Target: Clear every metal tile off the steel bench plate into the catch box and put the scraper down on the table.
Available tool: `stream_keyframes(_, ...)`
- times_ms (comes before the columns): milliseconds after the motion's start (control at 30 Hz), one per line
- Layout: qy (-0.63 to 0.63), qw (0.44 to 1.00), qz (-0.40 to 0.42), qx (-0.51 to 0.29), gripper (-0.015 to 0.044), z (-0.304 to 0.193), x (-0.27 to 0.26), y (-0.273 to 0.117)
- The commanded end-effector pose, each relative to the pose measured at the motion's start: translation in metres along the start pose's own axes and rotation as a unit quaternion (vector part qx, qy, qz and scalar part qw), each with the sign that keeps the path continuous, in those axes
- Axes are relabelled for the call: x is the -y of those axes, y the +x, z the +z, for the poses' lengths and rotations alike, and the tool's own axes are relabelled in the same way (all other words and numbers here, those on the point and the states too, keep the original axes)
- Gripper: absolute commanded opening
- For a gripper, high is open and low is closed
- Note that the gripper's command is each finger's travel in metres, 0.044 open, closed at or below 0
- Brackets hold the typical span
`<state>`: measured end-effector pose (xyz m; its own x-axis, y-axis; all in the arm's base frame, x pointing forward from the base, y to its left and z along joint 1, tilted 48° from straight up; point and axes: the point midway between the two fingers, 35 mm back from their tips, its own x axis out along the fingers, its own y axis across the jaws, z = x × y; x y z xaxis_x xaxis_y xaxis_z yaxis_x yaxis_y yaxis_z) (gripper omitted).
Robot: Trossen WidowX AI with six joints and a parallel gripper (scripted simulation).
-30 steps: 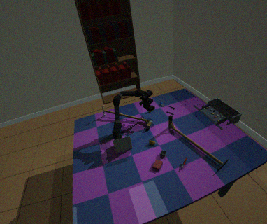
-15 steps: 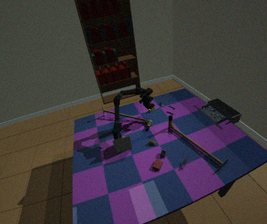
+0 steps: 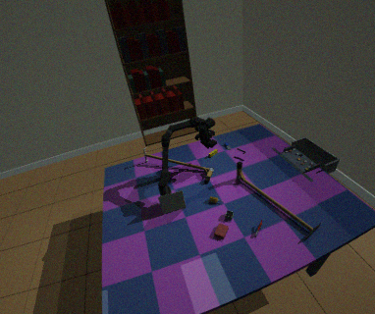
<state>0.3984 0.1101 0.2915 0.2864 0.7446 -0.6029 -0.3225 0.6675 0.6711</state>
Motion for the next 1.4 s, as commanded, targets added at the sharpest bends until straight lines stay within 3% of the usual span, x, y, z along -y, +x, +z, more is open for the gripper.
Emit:
stream_keyframes(0,-0.001,1.000,0.002,0.001,0.0000,0.002,-0.001,-0.012)
stream_keyframes(300,0.000,1.000,0.004,0.002,0.0000,0.003,-0.002,-0.033)
stream_keyframes(867,0.034,0.997,-0.014,0.063,0.0440,0.023,0.088,-0.028)
stream_keyframes(1367,0.045,0.991,-0.018,0.128,0.0440,0.026,0.174,-0.029)
